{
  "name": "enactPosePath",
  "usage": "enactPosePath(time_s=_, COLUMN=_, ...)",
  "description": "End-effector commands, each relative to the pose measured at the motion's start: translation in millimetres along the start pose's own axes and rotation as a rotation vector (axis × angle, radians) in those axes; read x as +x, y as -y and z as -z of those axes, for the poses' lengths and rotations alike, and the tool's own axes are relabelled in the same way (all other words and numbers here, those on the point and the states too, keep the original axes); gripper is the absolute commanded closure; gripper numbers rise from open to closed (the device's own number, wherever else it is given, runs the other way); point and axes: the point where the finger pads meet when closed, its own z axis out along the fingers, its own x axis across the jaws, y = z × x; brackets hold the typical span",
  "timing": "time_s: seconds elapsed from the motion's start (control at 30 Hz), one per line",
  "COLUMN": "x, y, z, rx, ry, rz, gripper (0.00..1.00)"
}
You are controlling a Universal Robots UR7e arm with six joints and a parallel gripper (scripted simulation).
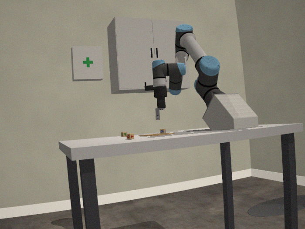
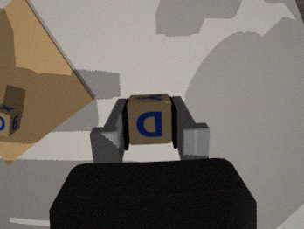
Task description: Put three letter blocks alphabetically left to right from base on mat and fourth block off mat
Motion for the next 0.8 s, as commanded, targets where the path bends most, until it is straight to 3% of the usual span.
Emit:
enactPosePath(time_s=0.0, x=0, y=0, z=10.0, rx=-0.005, ry=-0.002, rz=0.001, gripper=0.51)
enactPosePath(time_s=0.3, x=0, y=0, z=20.8, rx=-0.005, ry=-0.002, rz=0.001, gripper=0.51)
enactPosePath(time_s=0.77, x=0, y=-2, z=21.1, rx=-0.009, ry=-0.002, rz=0.002, gripper=0.51)
